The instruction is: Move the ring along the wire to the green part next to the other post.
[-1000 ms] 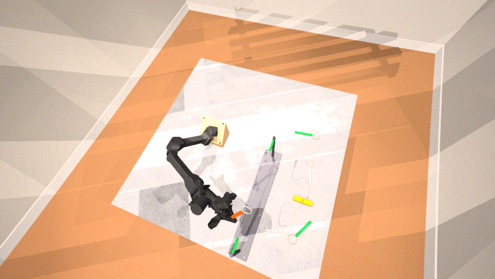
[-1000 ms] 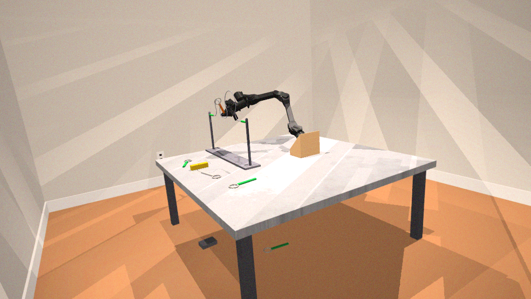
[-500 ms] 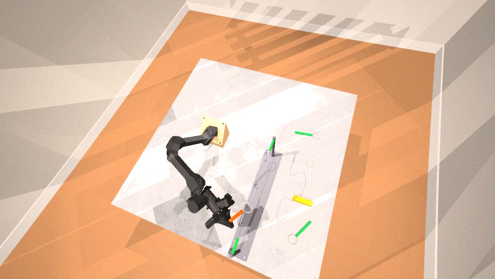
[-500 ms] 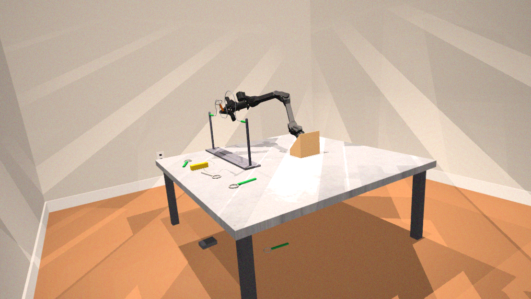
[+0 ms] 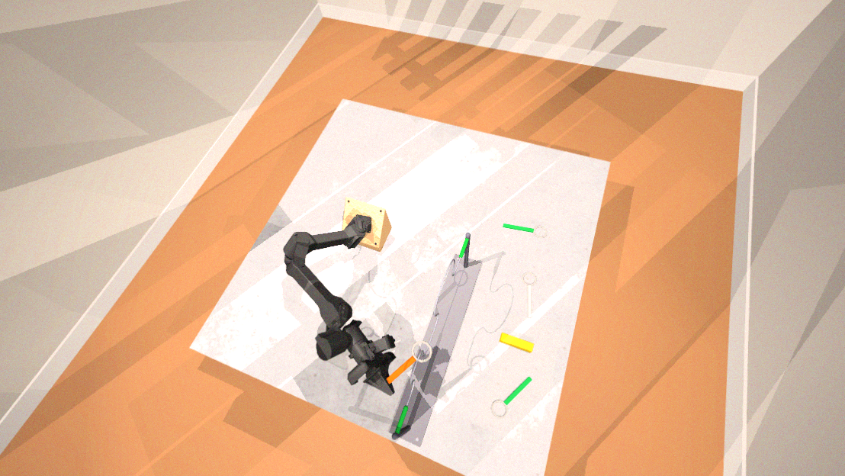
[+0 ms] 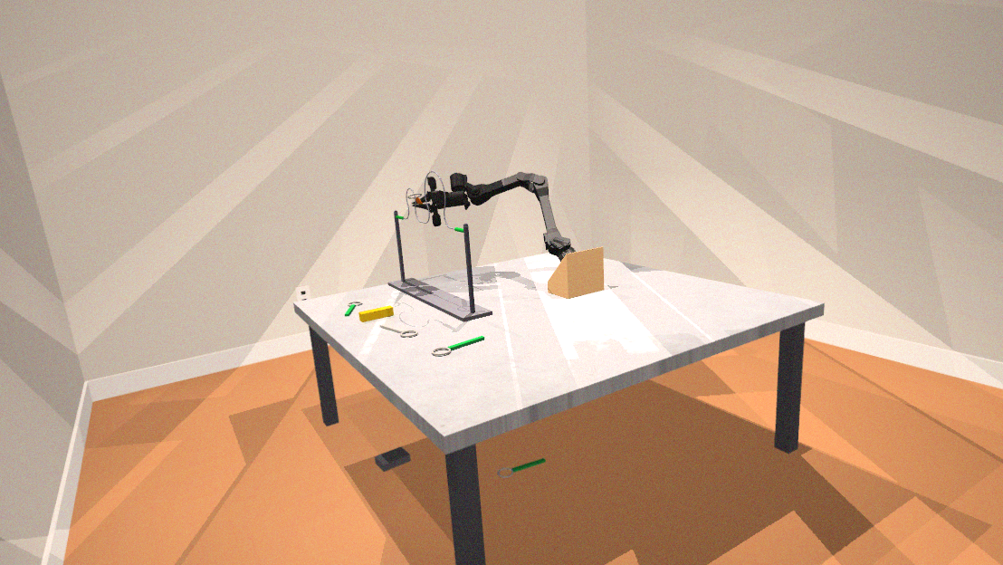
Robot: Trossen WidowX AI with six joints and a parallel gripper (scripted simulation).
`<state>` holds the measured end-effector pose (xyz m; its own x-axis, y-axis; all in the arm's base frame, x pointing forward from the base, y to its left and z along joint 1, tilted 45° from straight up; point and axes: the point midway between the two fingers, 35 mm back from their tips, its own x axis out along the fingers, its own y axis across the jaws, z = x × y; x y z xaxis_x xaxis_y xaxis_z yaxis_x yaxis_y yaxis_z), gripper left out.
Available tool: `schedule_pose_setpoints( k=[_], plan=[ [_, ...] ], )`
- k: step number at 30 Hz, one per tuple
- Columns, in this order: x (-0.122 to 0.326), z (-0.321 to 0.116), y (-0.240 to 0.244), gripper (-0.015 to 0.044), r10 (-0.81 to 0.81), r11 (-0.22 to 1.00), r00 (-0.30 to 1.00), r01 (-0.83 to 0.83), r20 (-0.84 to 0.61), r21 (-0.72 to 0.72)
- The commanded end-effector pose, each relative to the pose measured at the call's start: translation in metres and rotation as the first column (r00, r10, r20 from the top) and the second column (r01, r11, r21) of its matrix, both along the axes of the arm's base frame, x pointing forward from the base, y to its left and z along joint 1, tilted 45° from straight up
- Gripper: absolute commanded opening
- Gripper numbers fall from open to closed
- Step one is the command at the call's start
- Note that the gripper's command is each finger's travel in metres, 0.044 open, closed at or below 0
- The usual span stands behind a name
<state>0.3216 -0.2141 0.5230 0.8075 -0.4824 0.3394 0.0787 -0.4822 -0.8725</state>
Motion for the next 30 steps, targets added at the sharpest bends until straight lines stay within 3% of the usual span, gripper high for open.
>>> schedule_pose_setpoints(
  k=[1, 20, 30],
  plan=[
    [0.001, 0.006, 0.003, -0.0150, -0.001, 0.995, 1.000, 0.000, -0.012, -0.104],
    [0.002, 0.026, 0.020, -0.0150, -0.026, 0.868, 0.998, -0.003, -0.052, -0.496],
    [0.002, 0.027, 0.019, -0.0150, -0.033, 0.823, 0.998, -0.006, -0.058, -0.567]
  ],
)
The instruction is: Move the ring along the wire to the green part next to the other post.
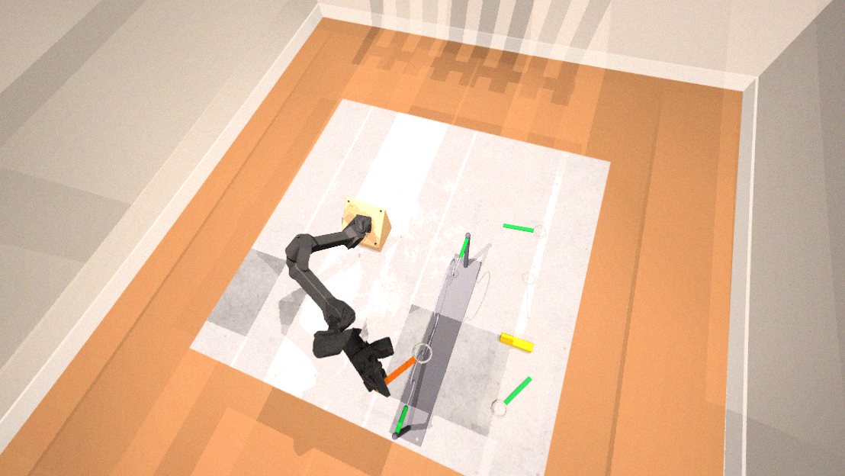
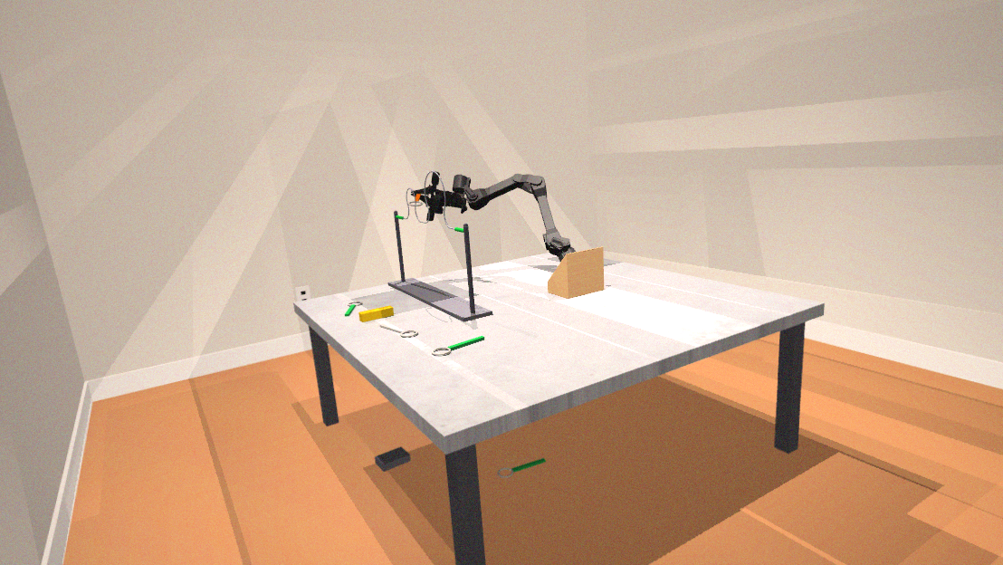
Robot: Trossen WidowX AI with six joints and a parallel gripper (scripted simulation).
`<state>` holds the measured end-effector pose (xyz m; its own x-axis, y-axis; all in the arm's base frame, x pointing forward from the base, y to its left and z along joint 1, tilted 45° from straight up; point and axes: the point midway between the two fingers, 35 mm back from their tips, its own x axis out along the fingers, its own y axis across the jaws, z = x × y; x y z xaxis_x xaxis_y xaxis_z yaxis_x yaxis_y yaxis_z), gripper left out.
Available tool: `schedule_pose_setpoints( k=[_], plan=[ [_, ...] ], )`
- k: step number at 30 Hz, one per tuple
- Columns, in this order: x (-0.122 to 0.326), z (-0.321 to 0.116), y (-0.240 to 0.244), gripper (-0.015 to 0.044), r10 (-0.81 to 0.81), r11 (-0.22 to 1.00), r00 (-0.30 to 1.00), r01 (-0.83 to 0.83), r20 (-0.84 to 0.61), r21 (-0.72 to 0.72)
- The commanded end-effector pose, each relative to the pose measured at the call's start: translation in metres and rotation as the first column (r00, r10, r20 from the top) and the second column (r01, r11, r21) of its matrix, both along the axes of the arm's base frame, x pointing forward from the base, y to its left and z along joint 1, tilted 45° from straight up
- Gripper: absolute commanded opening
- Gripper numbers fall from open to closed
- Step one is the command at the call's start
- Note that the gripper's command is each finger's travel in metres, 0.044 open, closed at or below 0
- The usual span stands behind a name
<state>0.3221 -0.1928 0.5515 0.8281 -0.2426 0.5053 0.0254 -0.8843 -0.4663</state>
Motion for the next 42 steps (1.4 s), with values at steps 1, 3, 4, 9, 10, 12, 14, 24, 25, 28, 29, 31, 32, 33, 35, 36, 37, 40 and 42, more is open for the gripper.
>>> schedule_pose_setpoints(
  k=[1, 3, 4, 9, 10, 12, 14, 24, 25, 28, 29, 31, 32, 33, 35, 36, 37, 40, 42],
  plan=[
    [0.001, -0.002, -0.003, -0.0150, 0.001, 1.000, 1.000, -0.001, -0.005, -0.023],
    [0.001, -0.002, -0.005, -0.0150, 0.001, 1.000, 1.000, -0.001, -0.005, -0.020],
    [0.001, -0.003, -0.006, -0.0150, 0.001, 1.000, 1.000, -0.001, -0.004, -0.015],
    [0.000, -0.008, -0.014, -0.0150, 0.002, 1.000, 1.000, -0.002, 0.001, 0.027],
    [0.000, -0.009, -0.017, -0.0150, 0.002, 0.999, 1.000, -0.002, 0.003, 0.040],
    [0.000, -0.012, -0.021, -0.0150, 0.003, 0.998, 1.000, -0.003, 0.006, 0.067],
    [-0.001, -0.015, -0.025, -0.0150, 0.003, 0.995, 1.000, -0.004, 0.010, 0.101],
    [-0.003, -0.038, -0.049, -0.0150, 0.004, 0.952, 0.999, -0.014, 0.035, 0.305],
    [-0.003, -0.041, -0.051, -0.0150, 0.004, 0.945, 0.999, -0.016, 0.037, 0.328],
    [-0.003, -0.049, -0.057, -0.0150, 0.003, 0.922, 0.999, -0.020, 0.045, 0.387],
    [-0.003, -0.051, -0.059, -0.0150, 0.002, 0.915, 0.999, -0.021, 0.047, 0.403],
    [-0.004, -0.057, -0.062, -0.0150, 0.001, 0.895, 0.999, -0.024, 0.052, 0.445],
    [-0.004, -0.060, -0.064, -0.0150, 0.000, 0.884, 0.999, -0.026, 0.055, 0.467],
    [-0.004, -0.063, -0.066, -0.0150, 0.000, 0.872, 0.998, -0.028, 0.057, 0.488],
    [-0.004, -0.070, -0.069, -0.0150, -0.002, 0.847, 0.998, -0.031, 0.063, 0.531],
    [-0.004, -0.073, -0.071, -0.0150, -0.003, 0.833, 0.998, -0.033, 0.066, 0.552],
    [-0.004, -0.077, -0.072, -0.0150, -0.004, 0.820, 0.998, -0.035, 0.068, 0.572],
    [-0.004, -0.088, -0.076, -0.0150, -0.008, 0.775, 0.997, -0.042, 0.076, 0.631],
    [-0.004, -0.095, -0.079, -0.0150, -0.011, 0.742, 0.997, -0.046, 0.081, 0.669]
  ],
)
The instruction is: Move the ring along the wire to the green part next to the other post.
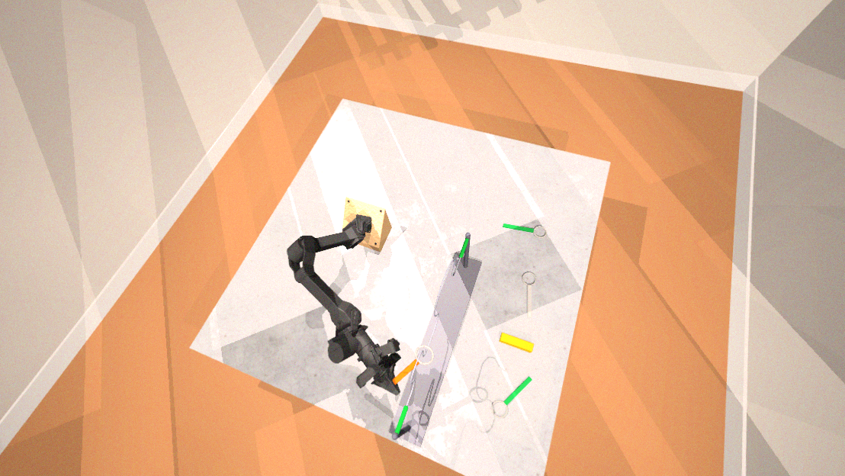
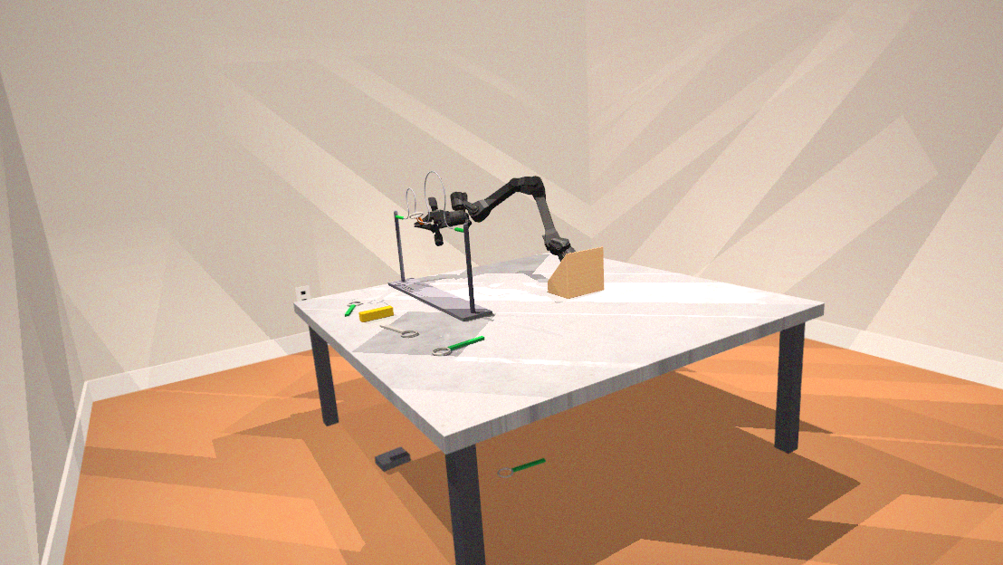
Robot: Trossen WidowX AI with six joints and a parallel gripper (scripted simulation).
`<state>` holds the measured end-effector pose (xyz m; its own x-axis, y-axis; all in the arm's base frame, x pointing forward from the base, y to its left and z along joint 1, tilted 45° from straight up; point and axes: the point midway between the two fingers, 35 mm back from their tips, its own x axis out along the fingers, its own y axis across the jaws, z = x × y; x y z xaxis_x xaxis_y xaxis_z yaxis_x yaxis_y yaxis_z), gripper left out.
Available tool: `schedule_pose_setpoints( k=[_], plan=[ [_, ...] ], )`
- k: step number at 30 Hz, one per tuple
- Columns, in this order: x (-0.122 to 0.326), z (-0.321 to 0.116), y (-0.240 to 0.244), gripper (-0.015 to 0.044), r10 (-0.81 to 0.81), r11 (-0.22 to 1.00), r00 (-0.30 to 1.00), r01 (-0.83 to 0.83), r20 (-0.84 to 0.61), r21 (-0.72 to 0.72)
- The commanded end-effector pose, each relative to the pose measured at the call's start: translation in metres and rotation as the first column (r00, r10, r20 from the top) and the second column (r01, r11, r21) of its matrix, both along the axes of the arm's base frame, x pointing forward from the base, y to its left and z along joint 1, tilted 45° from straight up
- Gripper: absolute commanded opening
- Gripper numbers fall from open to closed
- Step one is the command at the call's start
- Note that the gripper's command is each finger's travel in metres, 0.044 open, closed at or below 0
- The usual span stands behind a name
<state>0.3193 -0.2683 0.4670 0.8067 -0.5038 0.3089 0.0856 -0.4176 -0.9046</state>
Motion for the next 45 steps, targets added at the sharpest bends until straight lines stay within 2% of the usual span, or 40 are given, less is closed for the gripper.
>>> schedule_pose_setpoints(
  k=[1, 12, 25, 35, 45],
  plan=[
    [-0.002, -0.014, -0.004, -0.0150, -0.001, 0.995, 1.000, -0.001, 0.016, 0.104],
    [-0.001, -0.055, -0.009, -0.0150, -0.003, 0.929, 0.999, -0.014, 0.046, 0.369],
    [0.001, -0.102, -0.001, -0.0150, -0.015, 0.770, 0.997, -0.038, 0.078, 0.637],
    [0.004, -0.132, 0.013, -0.0150, -0.027, 0.625, 0.995, -0.058, 0.096, 0.778],
    [0.006, -0.153, 0.029, -0.0150, -0.038, 0.506, 0.994, -0.073, 0.107, 0.860]
  ],
)
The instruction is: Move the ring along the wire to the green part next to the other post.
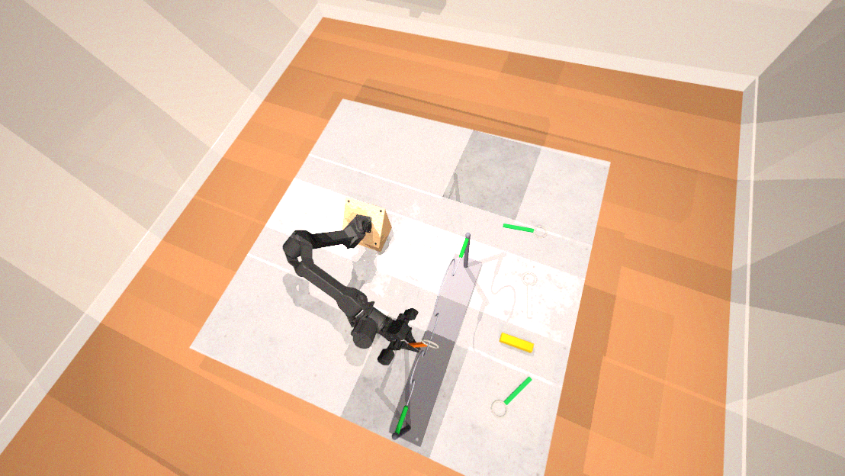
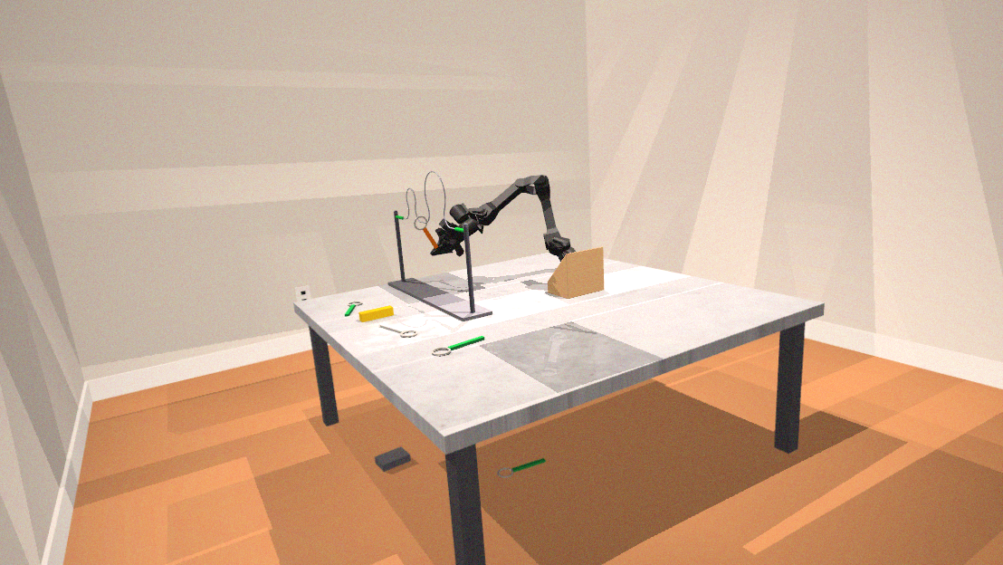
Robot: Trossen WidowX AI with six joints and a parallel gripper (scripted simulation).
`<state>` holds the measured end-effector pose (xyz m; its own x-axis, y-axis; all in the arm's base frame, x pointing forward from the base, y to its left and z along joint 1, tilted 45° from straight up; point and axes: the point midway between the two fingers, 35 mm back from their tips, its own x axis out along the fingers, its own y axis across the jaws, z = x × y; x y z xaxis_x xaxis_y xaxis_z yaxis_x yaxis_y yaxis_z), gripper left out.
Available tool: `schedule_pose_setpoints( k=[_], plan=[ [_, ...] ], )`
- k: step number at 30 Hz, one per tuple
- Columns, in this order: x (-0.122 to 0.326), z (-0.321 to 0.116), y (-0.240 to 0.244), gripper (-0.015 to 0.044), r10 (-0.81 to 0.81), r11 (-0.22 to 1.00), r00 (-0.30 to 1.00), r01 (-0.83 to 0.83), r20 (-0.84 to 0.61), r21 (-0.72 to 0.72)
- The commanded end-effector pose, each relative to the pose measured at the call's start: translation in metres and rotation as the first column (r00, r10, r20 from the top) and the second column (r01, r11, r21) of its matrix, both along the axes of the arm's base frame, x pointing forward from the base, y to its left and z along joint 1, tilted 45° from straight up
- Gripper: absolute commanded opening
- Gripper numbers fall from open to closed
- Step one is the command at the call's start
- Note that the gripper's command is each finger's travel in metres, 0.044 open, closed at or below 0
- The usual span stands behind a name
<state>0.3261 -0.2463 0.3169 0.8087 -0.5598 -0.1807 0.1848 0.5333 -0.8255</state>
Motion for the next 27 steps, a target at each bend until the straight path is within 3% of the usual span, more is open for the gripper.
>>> schedule_pose_setpoints(
  k=[1, 27],
  plan=[
    [0.000, -0.005, 0.008, -0.0150, 0.001, 0.999, 1.000, -0.002, 0.013, 0.047],
    [0.003, -0.033, 0.035, -0.0150, 0.004, 0.987, 1.000, -0.008, 0.026, 0.162]
  ],
)
